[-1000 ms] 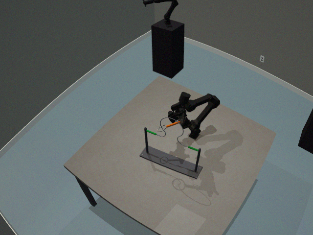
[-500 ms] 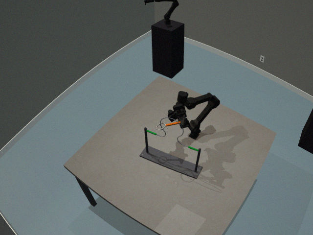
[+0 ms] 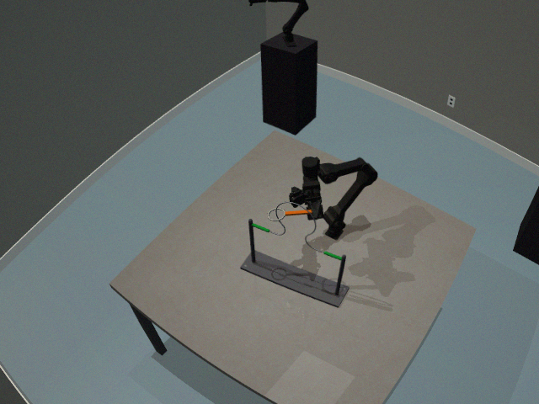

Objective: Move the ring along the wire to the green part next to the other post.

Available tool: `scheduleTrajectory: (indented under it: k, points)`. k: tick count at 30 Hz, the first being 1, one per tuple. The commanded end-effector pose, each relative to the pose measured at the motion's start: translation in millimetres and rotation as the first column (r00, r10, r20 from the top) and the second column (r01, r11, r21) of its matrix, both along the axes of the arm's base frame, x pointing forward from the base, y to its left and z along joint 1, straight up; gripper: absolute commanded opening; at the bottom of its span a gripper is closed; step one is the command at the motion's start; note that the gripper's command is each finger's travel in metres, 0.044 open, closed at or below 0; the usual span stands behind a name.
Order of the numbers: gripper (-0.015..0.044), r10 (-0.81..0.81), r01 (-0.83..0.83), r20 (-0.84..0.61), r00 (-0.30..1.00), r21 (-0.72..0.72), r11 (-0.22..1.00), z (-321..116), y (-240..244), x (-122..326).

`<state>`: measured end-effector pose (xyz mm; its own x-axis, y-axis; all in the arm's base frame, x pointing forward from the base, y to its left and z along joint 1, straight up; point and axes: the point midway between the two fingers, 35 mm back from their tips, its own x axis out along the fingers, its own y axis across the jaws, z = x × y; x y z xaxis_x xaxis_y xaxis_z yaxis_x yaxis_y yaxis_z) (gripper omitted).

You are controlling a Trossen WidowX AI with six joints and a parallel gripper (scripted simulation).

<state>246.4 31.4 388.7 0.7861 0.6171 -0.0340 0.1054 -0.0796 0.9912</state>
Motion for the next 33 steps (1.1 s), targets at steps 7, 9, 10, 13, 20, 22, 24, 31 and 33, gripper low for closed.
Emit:
scheduleTrajectory:
  k: [7,9,10,13,20,22,24,31,33]
  points:
    - [-0.015,0.0,0.003,0.02,1.0,-0.143,0.99,-5.7,0.6,0.1]
    - [-0.015,0.0,0.004,0.023,1.0,-0.169,0.986,-6.9,0.6,0.1]
    - [-0.015,0.0,0.004,0.024,1.0,-0.181,0.983,-7.6,0.6,0.1]
    - [-0.015,0.001,0.006,0.029,1.0,-0.219,0.976,-9.4,0.6,0.1]
    - [-0.015,0.002,0.01,0.04,0.999,-0.306,0.952,-13.7,0.2,0.2]
    - [-0.015,0.003,0.012,0.043,0.999,-0.33,0.944,-15.0,0.0,0.2]
    - [-0.015,0.003,0.013,0.046,0.999,-0.354,0.935,-16.2,-0.2,0.3]
    - [-0.015,0.006,0.02,0.058,0.998,-0.436,0.9,-20.4,-1.2,0.5]
    - [-0.015,0.007,0.022,0.061,0.998,-0.459,0.888,-21.6,-1.6,0.5]
